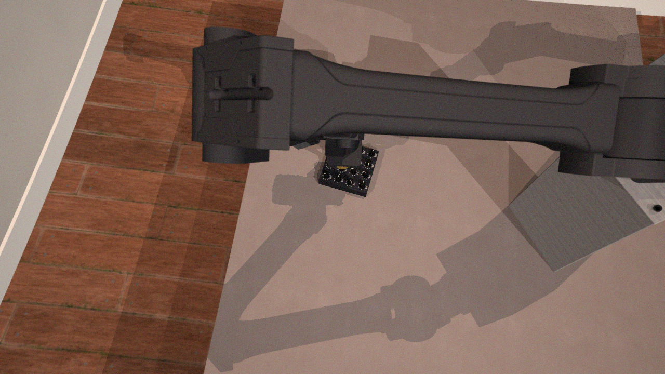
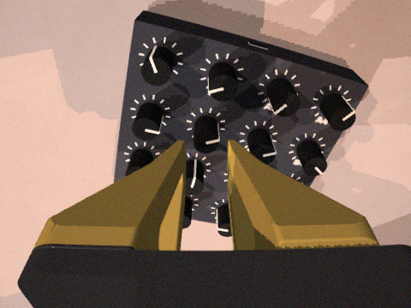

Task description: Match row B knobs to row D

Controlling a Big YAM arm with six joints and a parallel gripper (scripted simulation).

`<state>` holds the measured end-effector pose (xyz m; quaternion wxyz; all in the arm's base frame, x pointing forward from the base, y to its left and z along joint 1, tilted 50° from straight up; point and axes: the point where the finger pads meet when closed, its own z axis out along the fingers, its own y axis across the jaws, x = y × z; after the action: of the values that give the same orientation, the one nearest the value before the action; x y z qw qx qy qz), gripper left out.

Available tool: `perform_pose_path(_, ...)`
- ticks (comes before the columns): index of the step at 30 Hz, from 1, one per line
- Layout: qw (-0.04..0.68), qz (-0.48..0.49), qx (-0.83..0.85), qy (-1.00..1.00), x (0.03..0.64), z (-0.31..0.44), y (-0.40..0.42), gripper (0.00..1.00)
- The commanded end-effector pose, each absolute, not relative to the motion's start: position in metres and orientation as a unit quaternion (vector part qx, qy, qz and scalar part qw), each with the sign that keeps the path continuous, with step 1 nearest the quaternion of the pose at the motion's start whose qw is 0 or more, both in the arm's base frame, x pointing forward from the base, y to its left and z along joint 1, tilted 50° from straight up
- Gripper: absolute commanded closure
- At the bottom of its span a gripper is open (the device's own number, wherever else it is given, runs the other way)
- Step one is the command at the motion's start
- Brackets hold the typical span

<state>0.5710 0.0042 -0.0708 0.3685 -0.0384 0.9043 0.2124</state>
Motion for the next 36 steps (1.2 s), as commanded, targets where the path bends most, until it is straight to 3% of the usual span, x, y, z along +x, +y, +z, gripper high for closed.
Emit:
perform_pose_path(1,0.369,0.214,-0.038,0.904,0.573,-0.074,0.008,0.82)
perform_pose_path(36,0.362,0.215,-0.036,0.906,0.563,-0.081,0.010,0.82)
